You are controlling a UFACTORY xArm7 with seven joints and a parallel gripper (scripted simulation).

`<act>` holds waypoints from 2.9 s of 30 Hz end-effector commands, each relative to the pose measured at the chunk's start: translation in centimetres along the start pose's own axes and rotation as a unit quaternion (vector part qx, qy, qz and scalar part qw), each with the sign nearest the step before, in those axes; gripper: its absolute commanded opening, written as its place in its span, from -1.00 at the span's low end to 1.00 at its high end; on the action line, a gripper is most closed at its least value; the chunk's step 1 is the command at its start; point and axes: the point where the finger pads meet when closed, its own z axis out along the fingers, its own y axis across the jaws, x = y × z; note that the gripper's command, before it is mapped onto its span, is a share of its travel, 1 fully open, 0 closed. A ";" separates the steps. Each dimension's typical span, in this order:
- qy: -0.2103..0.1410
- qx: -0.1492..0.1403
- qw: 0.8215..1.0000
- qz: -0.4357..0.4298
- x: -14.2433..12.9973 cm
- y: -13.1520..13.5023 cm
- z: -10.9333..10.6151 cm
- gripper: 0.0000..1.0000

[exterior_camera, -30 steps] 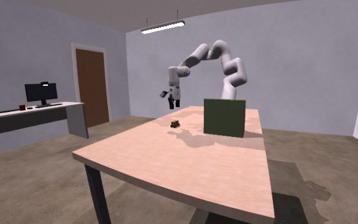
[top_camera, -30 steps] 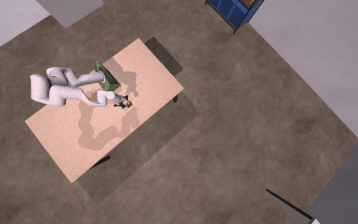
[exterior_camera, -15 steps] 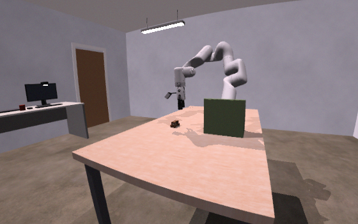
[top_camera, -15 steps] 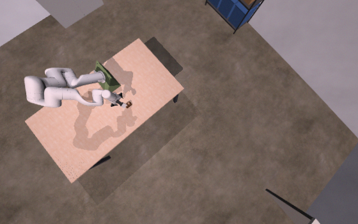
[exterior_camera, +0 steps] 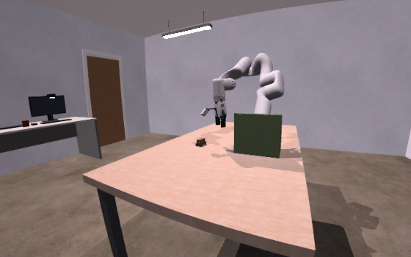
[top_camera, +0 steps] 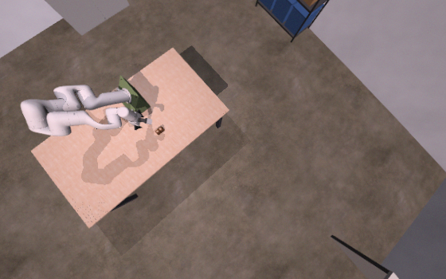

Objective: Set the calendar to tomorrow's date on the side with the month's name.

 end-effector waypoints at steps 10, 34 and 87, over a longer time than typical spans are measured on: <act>0.021 -0.005 0.988 -0.150 -3.3 -2.4 0.8 1.00; 0.021 -0.005 0.988 -0.150 -3.2 -2.3 6.7 1.00; 0.021 -0.005 0.988 -0.150 -3.0 -2.3 10.4 1.00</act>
